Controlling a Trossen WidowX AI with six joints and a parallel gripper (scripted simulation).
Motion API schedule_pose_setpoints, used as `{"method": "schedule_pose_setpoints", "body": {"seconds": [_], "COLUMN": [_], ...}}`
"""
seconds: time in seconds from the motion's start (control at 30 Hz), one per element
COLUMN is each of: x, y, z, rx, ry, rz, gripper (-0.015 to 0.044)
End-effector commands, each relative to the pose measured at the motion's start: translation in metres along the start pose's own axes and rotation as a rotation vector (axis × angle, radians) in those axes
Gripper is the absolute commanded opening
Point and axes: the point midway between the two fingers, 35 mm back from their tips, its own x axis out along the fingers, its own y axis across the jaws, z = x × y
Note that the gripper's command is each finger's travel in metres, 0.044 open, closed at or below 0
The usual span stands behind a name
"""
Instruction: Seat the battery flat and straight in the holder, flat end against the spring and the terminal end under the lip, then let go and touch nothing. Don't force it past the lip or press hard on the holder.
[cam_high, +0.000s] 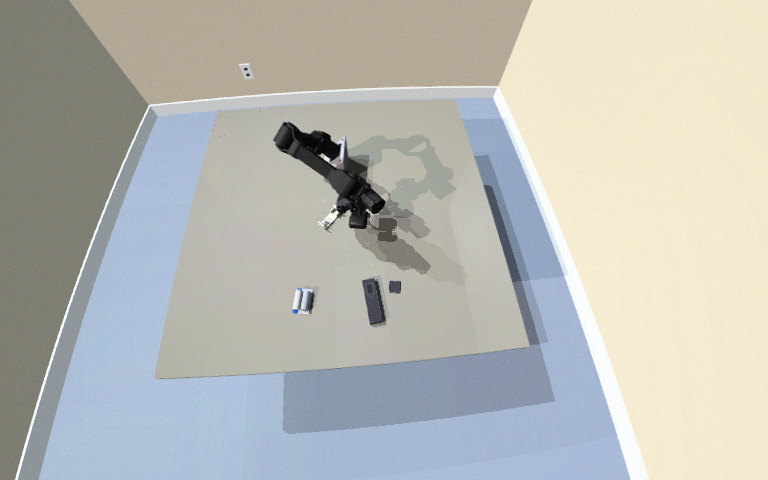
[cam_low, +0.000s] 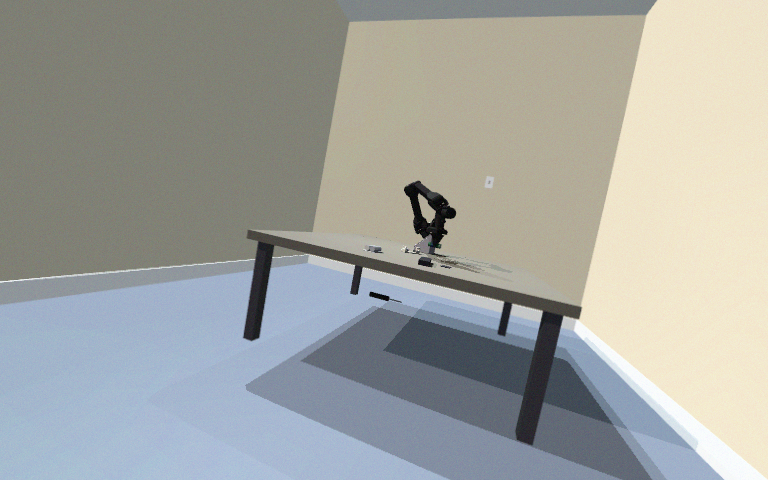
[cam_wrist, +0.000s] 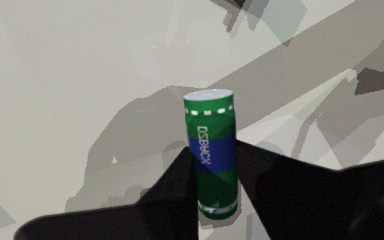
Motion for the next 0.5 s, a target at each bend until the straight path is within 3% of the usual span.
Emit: {"method": "schedule_pose_setpoints", "body": {"seconds": [0.0,0.47], "x": [-0.004,-0.016], "y": [0.001,-0.005], "z": [0.021,0.095], "rx": [-0.14,-0.722], "ry": [-0.005,-0.006], "rz": [0.0,-0.003], "gripper": [0.0082,0.0082]}}
